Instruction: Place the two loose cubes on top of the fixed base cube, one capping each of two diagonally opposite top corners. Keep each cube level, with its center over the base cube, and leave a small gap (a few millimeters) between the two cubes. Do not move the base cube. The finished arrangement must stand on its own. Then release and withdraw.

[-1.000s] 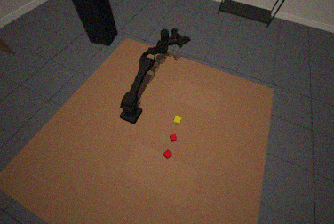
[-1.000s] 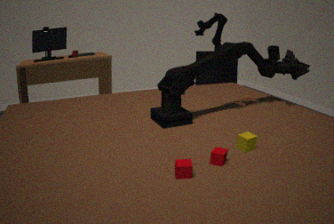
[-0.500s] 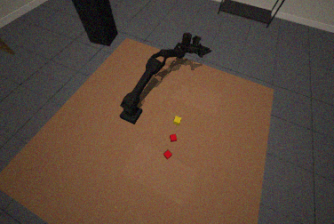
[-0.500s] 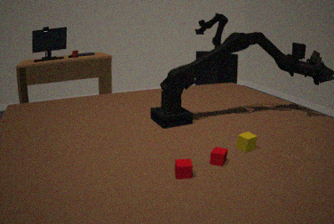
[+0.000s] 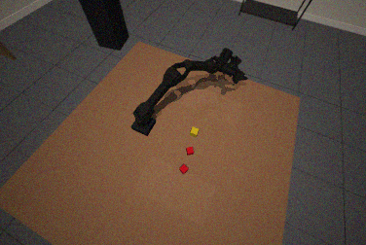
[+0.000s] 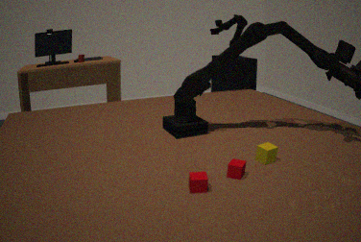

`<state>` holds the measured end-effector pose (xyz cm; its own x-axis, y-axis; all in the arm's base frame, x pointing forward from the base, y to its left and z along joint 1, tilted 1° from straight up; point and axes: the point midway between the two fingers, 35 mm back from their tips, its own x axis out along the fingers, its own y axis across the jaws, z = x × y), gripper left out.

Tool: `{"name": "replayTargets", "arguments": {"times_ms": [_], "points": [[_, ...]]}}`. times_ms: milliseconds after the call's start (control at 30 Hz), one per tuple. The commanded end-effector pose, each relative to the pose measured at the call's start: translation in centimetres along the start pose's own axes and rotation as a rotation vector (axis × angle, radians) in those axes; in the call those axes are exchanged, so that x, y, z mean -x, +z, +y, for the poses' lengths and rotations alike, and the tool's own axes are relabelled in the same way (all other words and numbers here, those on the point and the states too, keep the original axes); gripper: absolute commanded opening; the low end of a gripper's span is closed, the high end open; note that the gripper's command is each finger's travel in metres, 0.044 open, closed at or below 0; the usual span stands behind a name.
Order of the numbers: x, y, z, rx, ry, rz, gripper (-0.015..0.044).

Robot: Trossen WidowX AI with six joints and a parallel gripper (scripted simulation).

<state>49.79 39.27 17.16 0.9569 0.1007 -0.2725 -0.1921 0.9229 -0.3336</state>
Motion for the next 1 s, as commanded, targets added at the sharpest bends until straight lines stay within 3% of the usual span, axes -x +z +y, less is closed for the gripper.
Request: {"name": "replayTargets", "arguments": {"times_ms": [0, 467, 967], "points": [[-1.5, -2.0, -4.7, -0.050, -0.012, 0.104, 0.0265], [-1.9, -9.7, -19.3, -0.281, -0.104, 0.445, 0.0265], [5.2, -18.4, -31.8, -0.653, -0.265, 0.814, 0.0265]]}}
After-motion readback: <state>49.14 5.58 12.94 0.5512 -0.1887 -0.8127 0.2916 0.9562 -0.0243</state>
